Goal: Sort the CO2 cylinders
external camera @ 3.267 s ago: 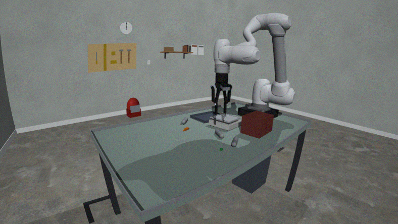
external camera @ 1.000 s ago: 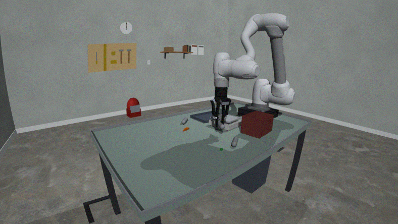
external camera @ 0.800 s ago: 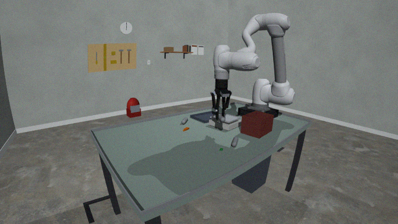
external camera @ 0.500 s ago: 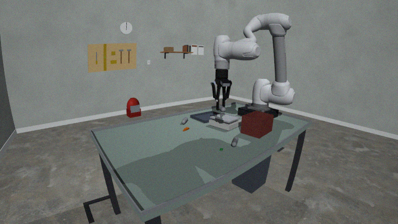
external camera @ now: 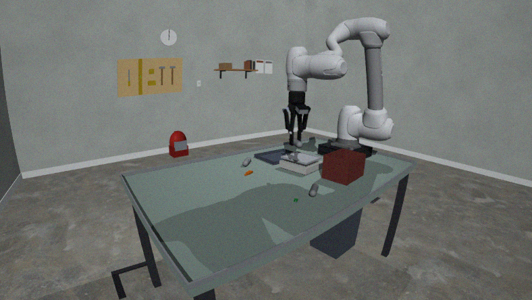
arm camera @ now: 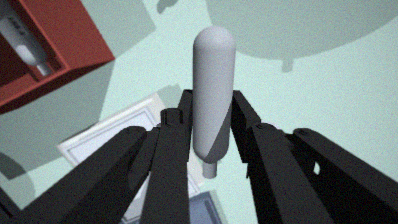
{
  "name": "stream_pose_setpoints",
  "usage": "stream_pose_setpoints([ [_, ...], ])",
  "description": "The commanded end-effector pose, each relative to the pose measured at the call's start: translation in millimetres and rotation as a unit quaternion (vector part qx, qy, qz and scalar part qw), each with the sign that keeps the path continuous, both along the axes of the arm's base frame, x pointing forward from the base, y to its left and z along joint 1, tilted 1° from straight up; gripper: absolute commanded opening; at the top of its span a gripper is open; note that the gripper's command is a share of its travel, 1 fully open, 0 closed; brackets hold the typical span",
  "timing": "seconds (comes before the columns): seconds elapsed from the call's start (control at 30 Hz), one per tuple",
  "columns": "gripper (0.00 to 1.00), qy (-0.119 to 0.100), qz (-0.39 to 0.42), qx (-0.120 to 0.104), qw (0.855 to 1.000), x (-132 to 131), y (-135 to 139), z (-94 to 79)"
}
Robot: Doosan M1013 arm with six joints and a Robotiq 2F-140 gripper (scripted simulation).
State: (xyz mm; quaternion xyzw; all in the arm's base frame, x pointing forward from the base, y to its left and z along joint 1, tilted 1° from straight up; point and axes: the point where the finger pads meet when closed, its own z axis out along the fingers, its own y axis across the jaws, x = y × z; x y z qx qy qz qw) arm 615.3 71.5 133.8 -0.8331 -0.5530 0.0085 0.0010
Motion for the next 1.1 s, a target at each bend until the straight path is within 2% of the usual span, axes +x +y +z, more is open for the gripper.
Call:
stream_pose_setpoints([
  [0.0, 0.10, -0.001, 0.109, 0.003, 0.994, -56.8, -40.0, 5.3],
  [0.13, 0.10, 0.000, 0.218, 0.004, 0.976, -103.7, -62.0, 2.1],
  [0.2, 0.10, 0.000, 0.218, 0.004, 0.976, -103.7, -62.0, 2.1],
  [0.23, 0.10, 0.000, 0.238, 0.004, 0.971, -137.4, -79.3, 1.1],
  [0.33, 0.10, 0.000, 0.244, 0.005, 0.970, -163.1, -92.6, 1.0],
  [0.77, 0.10, 0.000, 0.244, 0.005, 0.970, -163.3, -93.0, -13.3],
  [1.07, 0.10, 0.000, 0.244, 0.005, 0.970, -163.7, -94.0, -49.2],
])
